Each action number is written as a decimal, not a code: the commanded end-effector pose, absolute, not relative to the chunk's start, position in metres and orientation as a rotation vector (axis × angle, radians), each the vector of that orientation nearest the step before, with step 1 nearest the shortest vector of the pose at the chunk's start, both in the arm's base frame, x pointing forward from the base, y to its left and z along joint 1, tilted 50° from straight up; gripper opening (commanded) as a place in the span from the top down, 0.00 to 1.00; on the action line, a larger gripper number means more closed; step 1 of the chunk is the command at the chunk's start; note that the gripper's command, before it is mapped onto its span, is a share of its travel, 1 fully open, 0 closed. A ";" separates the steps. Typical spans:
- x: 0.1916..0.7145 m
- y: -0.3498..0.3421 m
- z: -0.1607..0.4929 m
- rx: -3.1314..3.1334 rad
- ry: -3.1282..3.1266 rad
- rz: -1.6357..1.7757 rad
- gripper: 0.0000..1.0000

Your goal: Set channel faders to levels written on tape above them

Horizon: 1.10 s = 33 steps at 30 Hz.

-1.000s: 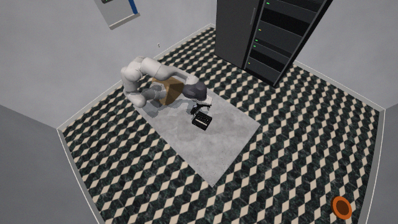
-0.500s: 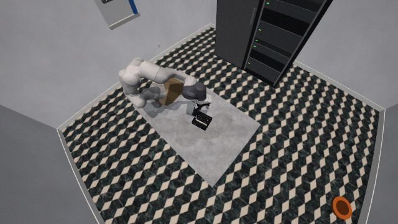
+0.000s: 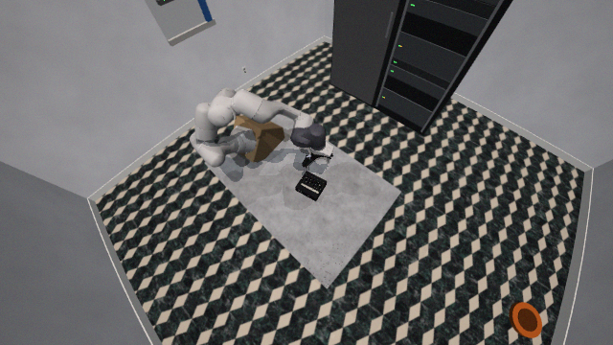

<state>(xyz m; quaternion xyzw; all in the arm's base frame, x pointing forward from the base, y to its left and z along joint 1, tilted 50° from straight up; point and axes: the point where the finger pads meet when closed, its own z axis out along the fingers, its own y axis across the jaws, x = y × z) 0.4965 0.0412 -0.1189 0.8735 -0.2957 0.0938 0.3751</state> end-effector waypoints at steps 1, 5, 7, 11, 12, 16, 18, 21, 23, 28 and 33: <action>0.500 0.047 -0.133 2.140 -1.078 0.363 0.00; 0.500 0.047 -0.133 2.096 -1.210 0.408 0.00; 0.500 0.047 -0.133 2.068 -1.286 0.436 0.00; 0.500 0.047 -0.133 2.003 -1.436 0.496 0.00; 0.500 0.047 -0.133 1.985 -1.472 0.511 0.00; 0.500 0.047 -0.133 1.906 -1.611 0.567 0.00; 0.500 0.047 -0.133 1.863 -1.678 0.594 0.00; 0.500 0.047 -0.133 1.840 -1.710 0.607 0.00; 0.500 0.047 -0.133 1.755 -1.822 0.650 0.00; 0.500 0.047 -0.133 1.697 -1.886 0.675 0.00; 0.500 0.047 -0.133 1.697 -1.886 0.675 0.00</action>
